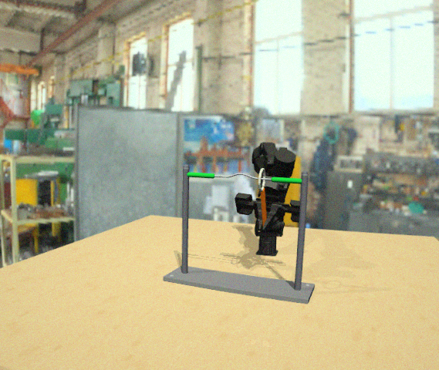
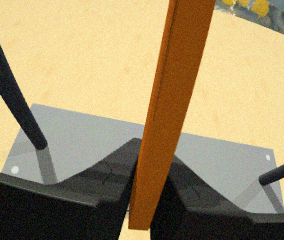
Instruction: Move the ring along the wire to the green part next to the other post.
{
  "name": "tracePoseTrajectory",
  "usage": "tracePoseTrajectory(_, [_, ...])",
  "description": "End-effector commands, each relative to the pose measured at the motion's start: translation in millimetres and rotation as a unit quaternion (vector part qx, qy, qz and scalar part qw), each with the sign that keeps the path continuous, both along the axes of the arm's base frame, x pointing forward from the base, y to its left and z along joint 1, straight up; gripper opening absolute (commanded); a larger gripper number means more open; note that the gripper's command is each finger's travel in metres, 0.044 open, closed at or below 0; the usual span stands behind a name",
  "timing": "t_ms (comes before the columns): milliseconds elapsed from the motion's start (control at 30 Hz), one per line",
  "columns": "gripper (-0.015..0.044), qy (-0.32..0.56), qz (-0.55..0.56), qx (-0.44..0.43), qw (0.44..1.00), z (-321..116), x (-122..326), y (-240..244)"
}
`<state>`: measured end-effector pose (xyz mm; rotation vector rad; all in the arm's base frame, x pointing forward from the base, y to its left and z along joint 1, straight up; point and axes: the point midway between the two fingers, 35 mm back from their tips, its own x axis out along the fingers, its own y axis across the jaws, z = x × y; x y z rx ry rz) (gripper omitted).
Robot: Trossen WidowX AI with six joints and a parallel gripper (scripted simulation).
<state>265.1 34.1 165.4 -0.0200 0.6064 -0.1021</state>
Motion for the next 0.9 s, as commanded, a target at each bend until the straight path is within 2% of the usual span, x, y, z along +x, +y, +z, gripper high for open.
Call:
tracePoseTrajectory(0, [-0.015, -0.004, -0.007, 0.007, 1.0, 1, 1, 6])
tracePoseTrajectory(867, [-0.015, -0.014, -0.022, 0.013, 1.0, 1, 3, 35])
